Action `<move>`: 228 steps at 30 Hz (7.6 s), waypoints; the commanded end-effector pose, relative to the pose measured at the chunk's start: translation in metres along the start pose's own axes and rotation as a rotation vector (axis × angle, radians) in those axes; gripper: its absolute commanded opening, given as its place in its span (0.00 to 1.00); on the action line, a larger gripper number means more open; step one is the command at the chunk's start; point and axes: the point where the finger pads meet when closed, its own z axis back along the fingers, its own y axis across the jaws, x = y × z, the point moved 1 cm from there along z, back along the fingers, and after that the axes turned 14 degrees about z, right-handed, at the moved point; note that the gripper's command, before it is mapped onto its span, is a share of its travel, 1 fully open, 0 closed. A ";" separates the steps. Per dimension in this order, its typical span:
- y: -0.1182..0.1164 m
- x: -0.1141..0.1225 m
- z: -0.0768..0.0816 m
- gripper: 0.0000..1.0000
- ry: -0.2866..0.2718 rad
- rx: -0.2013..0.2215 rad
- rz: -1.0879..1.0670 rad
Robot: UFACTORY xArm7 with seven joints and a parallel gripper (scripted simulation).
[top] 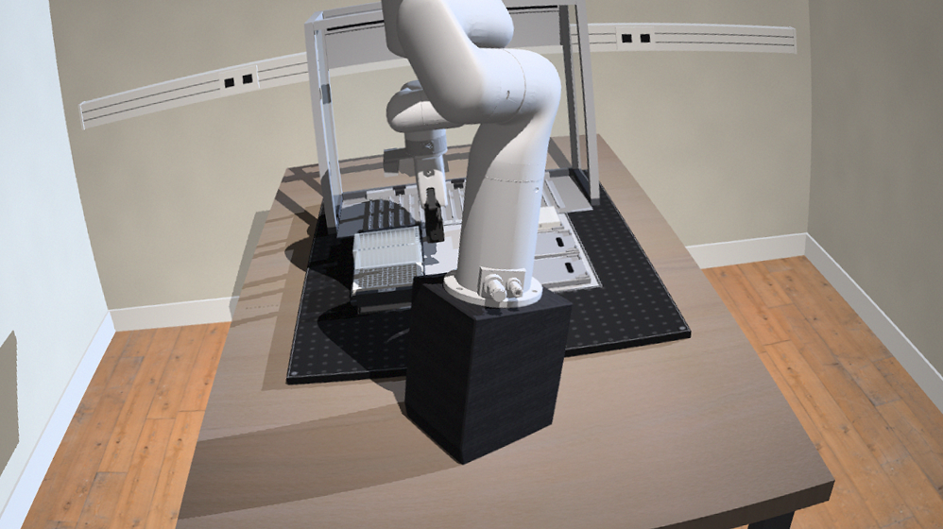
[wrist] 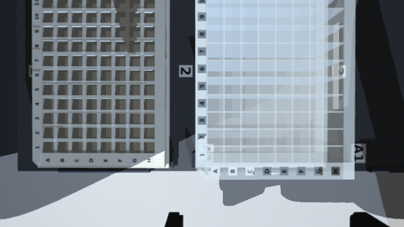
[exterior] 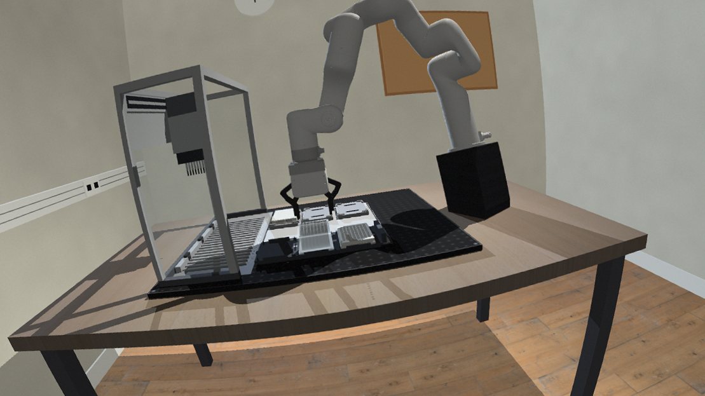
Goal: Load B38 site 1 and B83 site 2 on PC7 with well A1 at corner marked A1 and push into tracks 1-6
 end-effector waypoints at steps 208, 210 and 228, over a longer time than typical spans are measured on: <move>0.049 -0.191 -0.040 1.00 0.001 0.004 0.000; 0.049 -0.191 -0.042 1.00 0.001 0.004 0.000; 0.049 -0.191 -0.050 1.00 0.001 0.004 0.000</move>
